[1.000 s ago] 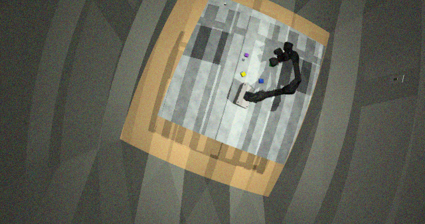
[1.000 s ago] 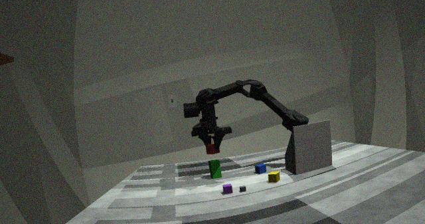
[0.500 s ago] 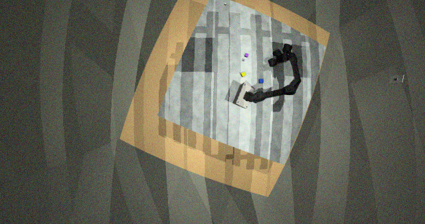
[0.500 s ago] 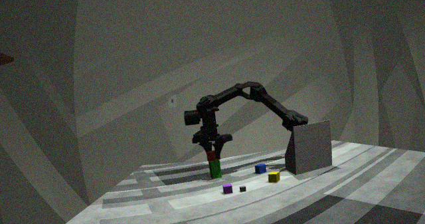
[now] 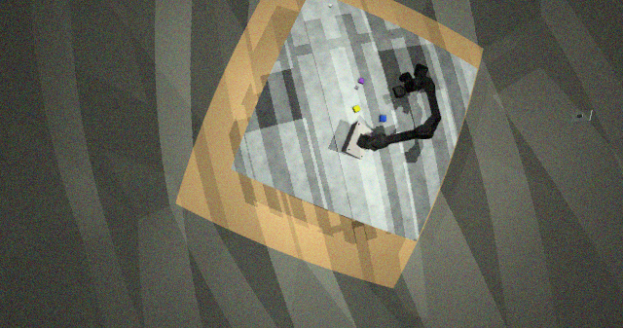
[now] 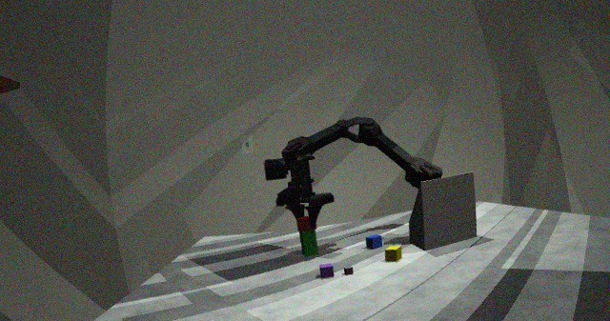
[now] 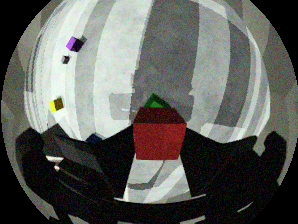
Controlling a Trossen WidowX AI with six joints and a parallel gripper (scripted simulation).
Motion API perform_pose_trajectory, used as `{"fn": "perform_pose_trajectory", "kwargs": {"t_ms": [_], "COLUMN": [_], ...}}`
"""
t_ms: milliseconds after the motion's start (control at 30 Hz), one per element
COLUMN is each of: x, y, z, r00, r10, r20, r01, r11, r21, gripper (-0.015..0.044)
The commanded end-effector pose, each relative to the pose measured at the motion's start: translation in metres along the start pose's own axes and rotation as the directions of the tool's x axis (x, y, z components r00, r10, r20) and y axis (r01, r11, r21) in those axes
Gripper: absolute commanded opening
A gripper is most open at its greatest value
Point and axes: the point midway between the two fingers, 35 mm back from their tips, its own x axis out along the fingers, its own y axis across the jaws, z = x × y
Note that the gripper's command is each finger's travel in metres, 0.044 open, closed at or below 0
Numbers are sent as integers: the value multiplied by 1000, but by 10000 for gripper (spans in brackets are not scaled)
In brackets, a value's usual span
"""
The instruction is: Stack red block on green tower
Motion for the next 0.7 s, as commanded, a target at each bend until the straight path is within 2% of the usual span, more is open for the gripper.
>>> {"fn": "perform_pose_trajectory", "kwargs": {"t_ms": [0, 300, 667], "x": [0, -4, 0], "y": [0, 0, 0], "z": [0, 0, 0], "r00": [1000, 1000, 1000], "r10": [-3, -3, 1], "r20": [-2, -1, -1], "r01": [3, 3, -1], "r11": [1000, 1000, 1000], "r21": [-5, -5, -1], "gripper": [0, 0, 289]}}
